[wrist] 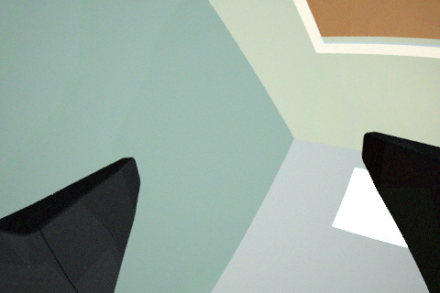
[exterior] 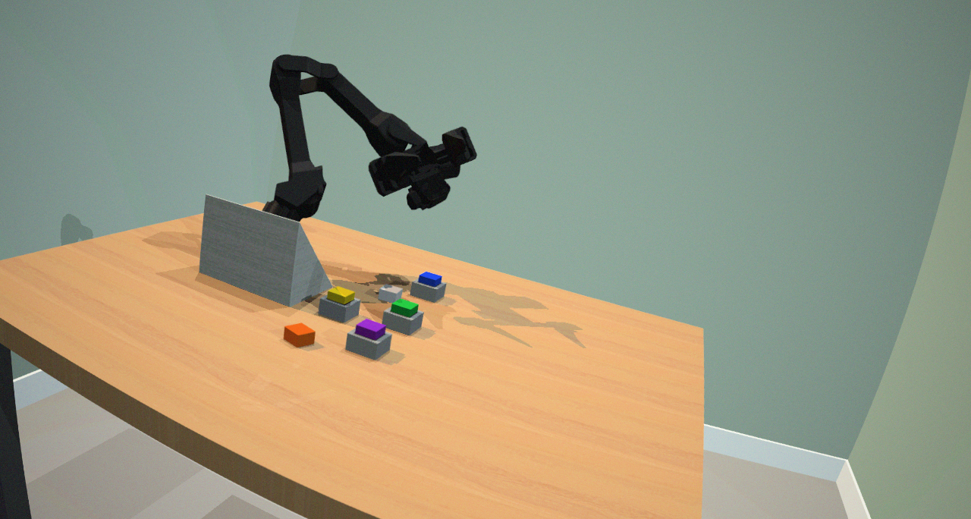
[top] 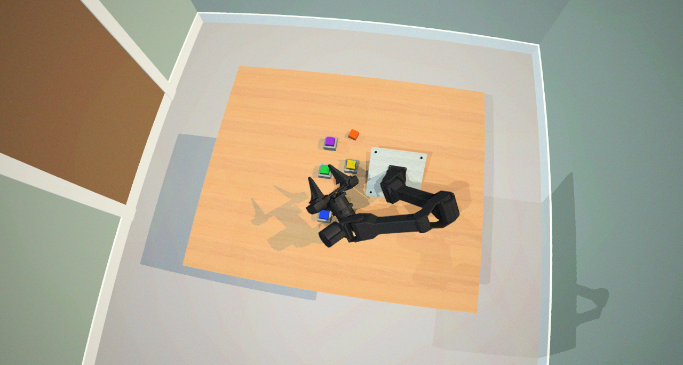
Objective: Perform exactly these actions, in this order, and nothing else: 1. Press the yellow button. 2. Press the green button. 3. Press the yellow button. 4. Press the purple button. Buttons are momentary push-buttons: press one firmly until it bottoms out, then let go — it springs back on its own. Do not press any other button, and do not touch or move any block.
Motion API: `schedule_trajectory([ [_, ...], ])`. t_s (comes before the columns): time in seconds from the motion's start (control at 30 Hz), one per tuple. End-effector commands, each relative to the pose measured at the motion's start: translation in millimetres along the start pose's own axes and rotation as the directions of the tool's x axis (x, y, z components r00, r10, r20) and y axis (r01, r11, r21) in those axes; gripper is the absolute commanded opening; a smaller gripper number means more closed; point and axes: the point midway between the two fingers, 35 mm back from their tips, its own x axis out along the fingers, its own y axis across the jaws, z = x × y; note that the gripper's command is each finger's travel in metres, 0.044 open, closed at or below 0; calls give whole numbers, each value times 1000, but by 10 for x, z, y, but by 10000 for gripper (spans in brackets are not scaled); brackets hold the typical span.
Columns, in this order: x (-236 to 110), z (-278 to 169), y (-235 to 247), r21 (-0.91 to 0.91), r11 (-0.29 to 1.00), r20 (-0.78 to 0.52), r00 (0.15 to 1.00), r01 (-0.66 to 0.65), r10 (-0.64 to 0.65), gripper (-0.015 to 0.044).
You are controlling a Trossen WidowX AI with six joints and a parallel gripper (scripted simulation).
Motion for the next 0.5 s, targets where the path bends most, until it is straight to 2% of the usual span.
schedule_trajectory([
  [0.0, 14, 10, 12, -4, 1000, 4, 1000, -9, 9, 400],
  [0.07, 126, 84, 115, -34, 996, 34, 996, -87, 88, 400],
  [0.13, 280, 176, 304, -68, 974, 74, 972, -217, 222, 400],
  [0.23, 458, 271, 641, -95, 899, 130, 890, -428, 438, 400],
  [0.33, 550, 324, 1003, -90, 763, 186, 742, -640, 644, 400],
  [0.47, 536, 360, 1440, -40, 483, 284, 453, -875, 845, 400],
])
